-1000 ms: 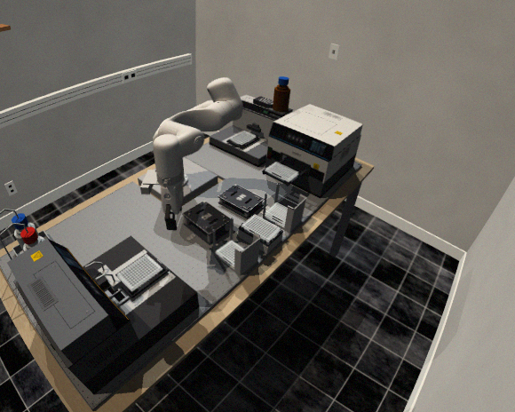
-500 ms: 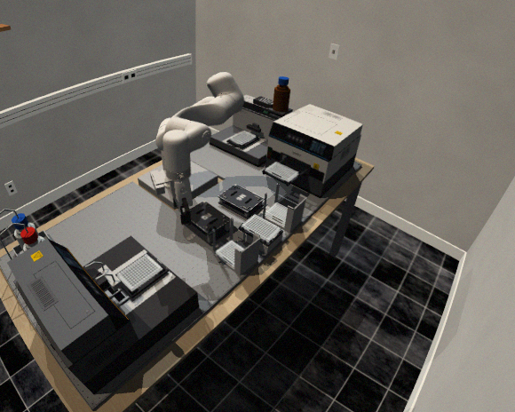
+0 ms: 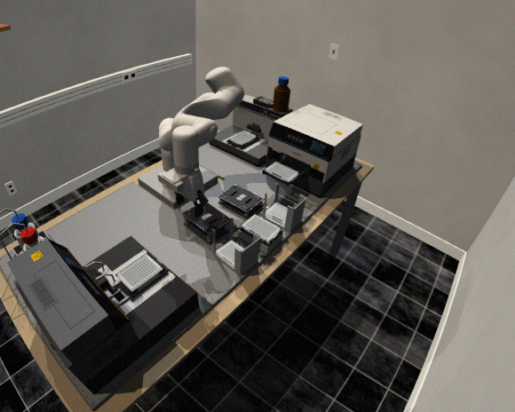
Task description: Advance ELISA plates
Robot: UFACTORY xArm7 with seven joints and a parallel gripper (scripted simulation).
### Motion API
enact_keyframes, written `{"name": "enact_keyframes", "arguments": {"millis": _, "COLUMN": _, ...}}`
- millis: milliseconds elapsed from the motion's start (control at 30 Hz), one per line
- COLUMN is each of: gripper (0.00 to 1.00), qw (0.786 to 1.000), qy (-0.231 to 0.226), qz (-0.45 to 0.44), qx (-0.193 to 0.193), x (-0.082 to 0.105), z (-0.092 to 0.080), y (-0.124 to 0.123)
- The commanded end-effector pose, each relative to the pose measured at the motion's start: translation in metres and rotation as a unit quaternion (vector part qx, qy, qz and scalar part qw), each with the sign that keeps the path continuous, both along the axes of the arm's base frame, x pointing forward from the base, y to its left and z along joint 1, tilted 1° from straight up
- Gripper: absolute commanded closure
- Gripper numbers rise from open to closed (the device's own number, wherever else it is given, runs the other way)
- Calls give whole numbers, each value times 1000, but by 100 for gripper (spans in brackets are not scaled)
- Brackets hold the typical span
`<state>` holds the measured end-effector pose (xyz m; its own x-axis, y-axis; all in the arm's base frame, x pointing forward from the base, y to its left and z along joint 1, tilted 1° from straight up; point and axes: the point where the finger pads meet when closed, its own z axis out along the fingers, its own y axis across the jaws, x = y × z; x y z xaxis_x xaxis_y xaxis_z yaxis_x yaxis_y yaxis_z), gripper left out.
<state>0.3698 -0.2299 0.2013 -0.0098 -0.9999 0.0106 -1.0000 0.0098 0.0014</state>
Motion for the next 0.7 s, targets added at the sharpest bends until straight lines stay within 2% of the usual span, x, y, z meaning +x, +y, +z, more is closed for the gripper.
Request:
{"name": "enact_keyframes", "arguments": {"millis": 0, "gripper": 0, "qw": 995, "qy": -3, "qz": 96, "qx": -2, "x": 0, "z": 2, "y": 15}}
{"name": "enact_keyframes", "arguments": {"millis": 200, "gripper": 0, "qw": 981, "qy": -2, "qz": 196, "qx": -3, "x": 0, "z": 1, "y": 31}}
{"name": "enact_keyframes", "arguments": {"millis": 267, "gripper": 0, "qw": 981, "qy": -2, "qz": 196, "qx": -3, "x": 0, "z": 1, "y": 31}}
{"name": "enact_keyframes", "arguments": {"millis": 533, "gripper": 0, "qw": 937, "qy": 0, "qz": 349, "qx": -3, "x": -1, "z": 1, "y": 55}}
{"name": "enact_keyframes", "arguments": {"millis": 567, "gripper": 0, "qw": 936, "qy": 0, "qz": 351, "qx": -3, "x": -1, "z": 1, "y": 55}}
{"name": "enact_keyframes", "arguments": {"millis": 667, "gripper": 0, "qw": 914, "qy": 1, "qz": 407, "qx": -3, "x": -2, "z": 1, "y": 65}}
